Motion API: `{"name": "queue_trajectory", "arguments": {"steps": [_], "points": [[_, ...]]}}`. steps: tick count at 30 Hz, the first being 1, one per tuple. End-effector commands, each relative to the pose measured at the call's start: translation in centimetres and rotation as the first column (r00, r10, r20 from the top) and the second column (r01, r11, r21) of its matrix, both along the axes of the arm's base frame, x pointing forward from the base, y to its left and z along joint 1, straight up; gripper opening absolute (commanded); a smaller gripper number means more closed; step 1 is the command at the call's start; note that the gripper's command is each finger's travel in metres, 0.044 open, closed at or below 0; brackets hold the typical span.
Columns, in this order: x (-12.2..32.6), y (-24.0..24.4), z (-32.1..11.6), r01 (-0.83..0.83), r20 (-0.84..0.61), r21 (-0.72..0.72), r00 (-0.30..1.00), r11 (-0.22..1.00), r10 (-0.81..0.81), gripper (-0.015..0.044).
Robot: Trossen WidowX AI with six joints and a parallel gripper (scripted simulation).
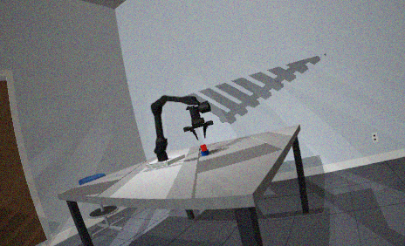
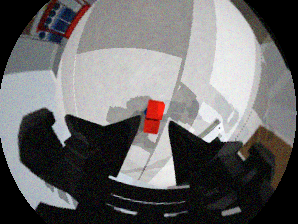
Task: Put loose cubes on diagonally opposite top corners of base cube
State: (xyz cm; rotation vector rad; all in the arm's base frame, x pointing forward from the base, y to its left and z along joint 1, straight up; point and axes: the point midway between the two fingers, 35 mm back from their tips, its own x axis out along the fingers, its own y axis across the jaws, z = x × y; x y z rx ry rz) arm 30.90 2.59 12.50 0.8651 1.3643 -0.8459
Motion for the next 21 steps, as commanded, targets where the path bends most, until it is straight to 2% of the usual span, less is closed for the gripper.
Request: {"name": "queue_trajectory", "arguments": {"steps": [1,6,13,14,17,21], "points": [[0.0,0.0,0.8,0.0,-0.001,0.0,1.0,1.0,0.0,0.0205],[-0.1,0.0,1.2,0.0,-0.001,0.0,1.0,1.0,0.0,0.0205],[0.0,0.0,1.9,0.0,0.002,0.0,1.0,1.0,0.0,0.0389],[0.0,0.0,1.9,0.0,0.002,0.0,1.0,1.0,0.0,0.04],[-0.1,1.1,1.6,-0.01,0.003,0.003,1.0,1.0,0.01,0.04],[-1.1,5.9,1.6,-0.052,-0.001,0.012,0.999,0.999,0.052,0.04]]}}
